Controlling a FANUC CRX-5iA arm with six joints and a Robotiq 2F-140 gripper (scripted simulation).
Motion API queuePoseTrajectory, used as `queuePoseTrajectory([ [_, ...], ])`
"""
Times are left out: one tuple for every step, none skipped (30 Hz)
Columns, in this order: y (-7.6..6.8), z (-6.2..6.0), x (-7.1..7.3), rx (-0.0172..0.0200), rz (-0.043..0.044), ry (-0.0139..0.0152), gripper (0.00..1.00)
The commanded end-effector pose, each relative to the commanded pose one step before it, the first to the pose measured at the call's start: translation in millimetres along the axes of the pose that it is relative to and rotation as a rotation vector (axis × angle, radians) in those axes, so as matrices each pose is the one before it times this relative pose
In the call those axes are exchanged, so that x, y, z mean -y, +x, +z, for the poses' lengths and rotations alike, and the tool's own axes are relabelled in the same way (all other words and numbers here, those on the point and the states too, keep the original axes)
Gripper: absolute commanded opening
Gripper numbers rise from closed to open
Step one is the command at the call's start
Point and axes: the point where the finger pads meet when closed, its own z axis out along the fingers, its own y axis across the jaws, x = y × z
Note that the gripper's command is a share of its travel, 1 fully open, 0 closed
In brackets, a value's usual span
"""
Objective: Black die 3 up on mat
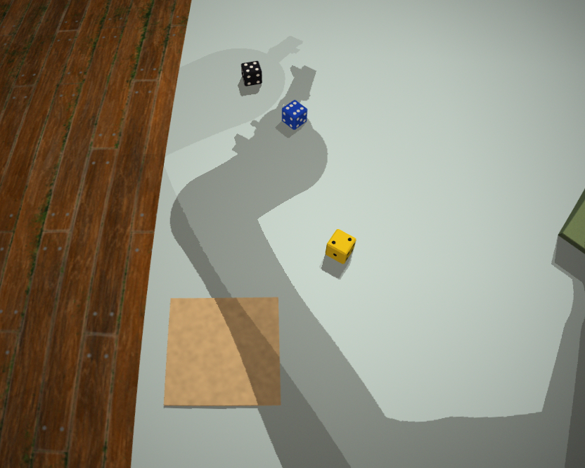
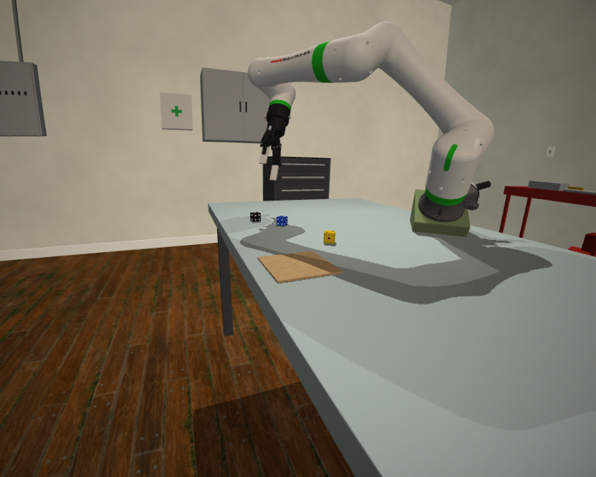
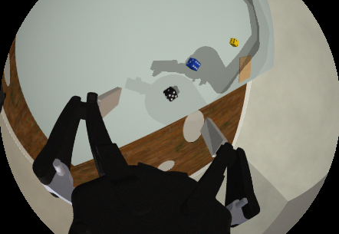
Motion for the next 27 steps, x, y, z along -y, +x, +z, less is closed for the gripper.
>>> queuePoseTrajectory([
  [-0.10, -0.25, -0.04, 0.00040, -0.00018, 0.00026, 1.00],
  [0.00, 0.00, 0.00, 0.00000, 0.00000, 0.00000, 1.00],
  [-0.24, 0.84, -0.59, -0.00115, -0.00412, 0.00416, 1.00],
  [-1.37, 4.75, -3.45, -0.00673, -0.02412, 0.02392, 1.00],
  [-2.85, 9.35, -7.54, -0.01491, -0.05347, 0.05059, 1.00],
  [-2.92, 7.85, -7.59, -0.01499, -0.05413, 0.04819, 1.00],
  [-1.04, 2.22, -2.50, -0.00489, -0.01781, 0.01526, 1.00],
  [-0.69, 1.35, -1.61, -0.00316, -0.01155, 0.00975, 1.00],
  [-2.29, 4.19, -5.37, -0.01057, -0.03889, 0.03201, 1.00],
  [-1.74, 2.60, -3.83, -0.00753, -0.02801, 0.02233, 1.00],
  [-1.84, 2.34, -3.88, -0.00765, -0.02874, 0.02232, 1.00],
  [-0.71, 0.77, -1.41, -0.00278, -0.01053, 0.00803, 1.00],
  [-3.15, 3.05, -6.21, -0.01230, -0.04710, 0.03506, 1.00],
  [-2.07, 1.47, -3.72, -0.00741, -0.02887, 0.02083, 1.00],
  [-2.15, 1.20, -3.65, -0.00731, -0.02887, 0.02036, 1.00],
  [-0.69, 0.31, -1.11, -0.00224, -0.00893, 0.00620, 1.00],
  [-3.90, 1.41, -6.17, -0.01242, -0.05026, 0.03417, 1.00],
  [0.00, 0.00, 0.00, 0.00000, 0.00000, 0.00000, 1.00],
  [0.00, 0.00, 0.00, 0.00000, 0.00000, 0.00000, 1.00],
  [-4.26, 0.72, -6.07, -0.01238, -0.05148, 0.03376, 1.00],
  [-5.13, 0.01, -6.57, -0.01359, -0.05837, 0.03692, 1.00],
  [-1.28, -0.14, -1.45, -0.00311, -0.01367, 0.00845, 1.00],
  [-3.29, -0.52, -3.61, -0.00775, -0.03454, 0.02105, 1.00],
  [-0.60, -0.13, -0.61, -0.00134, -0.00603, 0.00364, 1.00],
  [0.00, 0.00, 0.00, 0.00000, 0.00000, 0.00000, 1.00],
  [0.00, 0.00, 0.00, 0.00000, 0.00000, 0.00000, 1.00],
  [0.00, 0.00, 0.00, 0.00000, 0.00000, 0.00000, 1.00],
])
